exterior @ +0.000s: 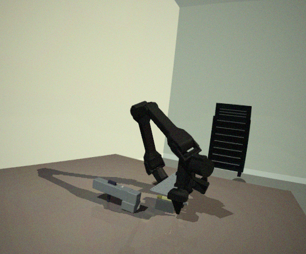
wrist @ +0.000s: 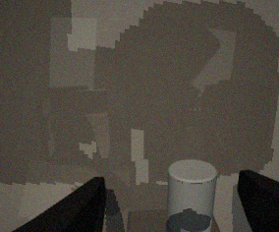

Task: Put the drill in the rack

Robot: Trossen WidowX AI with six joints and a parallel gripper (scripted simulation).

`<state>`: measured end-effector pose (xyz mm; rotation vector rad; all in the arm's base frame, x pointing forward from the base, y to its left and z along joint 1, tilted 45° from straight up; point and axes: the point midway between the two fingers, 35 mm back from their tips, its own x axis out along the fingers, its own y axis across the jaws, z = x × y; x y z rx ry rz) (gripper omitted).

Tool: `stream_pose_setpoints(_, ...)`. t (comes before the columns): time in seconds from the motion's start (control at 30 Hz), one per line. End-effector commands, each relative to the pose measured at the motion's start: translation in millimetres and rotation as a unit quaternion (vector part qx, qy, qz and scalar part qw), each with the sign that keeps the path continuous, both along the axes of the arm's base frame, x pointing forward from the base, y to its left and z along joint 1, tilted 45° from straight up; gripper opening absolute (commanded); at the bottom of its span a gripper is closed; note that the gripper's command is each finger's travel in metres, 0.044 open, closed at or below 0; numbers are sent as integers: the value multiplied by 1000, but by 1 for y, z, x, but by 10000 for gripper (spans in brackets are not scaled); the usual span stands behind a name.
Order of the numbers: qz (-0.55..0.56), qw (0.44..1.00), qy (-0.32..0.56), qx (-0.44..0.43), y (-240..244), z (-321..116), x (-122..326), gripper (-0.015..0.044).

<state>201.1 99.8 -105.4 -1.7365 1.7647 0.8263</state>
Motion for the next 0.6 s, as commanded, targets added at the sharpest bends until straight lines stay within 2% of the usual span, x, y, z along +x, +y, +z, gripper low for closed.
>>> stream_pose_setpoints(0.0, 0, 1000, 1, -1, 0, 0, 0, 394)
stream_pose_setpoints(0.07, 0, 1000, 1, -1, 0, 0, 0, 440)
stream_pose_setpoints(0.57, -3, 1000, 5, -8, 43, 45, 3, 440)
